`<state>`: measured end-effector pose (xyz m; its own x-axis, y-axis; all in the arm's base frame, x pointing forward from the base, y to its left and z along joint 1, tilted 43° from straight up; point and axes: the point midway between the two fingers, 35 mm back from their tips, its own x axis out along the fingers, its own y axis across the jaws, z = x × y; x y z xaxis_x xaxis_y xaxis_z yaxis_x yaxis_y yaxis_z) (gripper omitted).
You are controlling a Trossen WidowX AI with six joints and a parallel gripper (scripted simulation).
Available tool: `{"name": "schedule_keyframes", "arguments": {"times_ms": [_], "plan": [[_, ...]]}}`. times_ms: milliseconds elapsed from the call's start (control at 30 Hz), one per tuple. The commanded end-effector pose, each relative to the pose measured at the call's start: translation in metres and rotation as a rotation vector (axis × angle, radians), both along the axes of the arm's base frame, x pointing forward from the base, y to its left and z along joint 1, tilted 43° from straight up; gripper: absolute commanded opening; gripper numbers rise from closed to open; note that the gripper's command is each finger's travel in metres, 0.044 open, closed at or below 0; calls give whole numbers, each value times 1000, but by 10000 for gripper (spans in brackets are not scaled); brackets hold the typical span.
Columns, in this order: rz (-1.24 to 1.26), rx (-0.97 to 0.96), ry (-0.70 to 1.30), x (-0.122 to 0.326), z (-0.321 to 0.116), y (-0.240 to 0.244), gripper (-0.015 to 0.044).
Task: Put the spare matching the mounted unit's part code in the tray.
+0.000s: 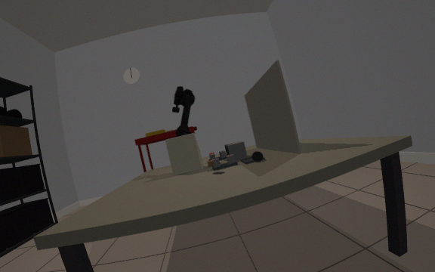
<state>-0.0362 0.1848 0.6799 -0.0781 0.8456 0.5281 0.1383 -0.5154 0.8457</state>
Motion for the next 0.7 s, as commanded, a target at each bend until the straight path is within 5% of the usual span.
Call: {"name": "schedule_keyframes", "arguments": {"times_ms": [0, 300, 667], "plan": [[-108, -72, -109, 5, -17, 31, 440], [-388, -358, -422, 59, -84, 118, 440], [-619, -805, -651, 198, -189, 159, 440]]}}
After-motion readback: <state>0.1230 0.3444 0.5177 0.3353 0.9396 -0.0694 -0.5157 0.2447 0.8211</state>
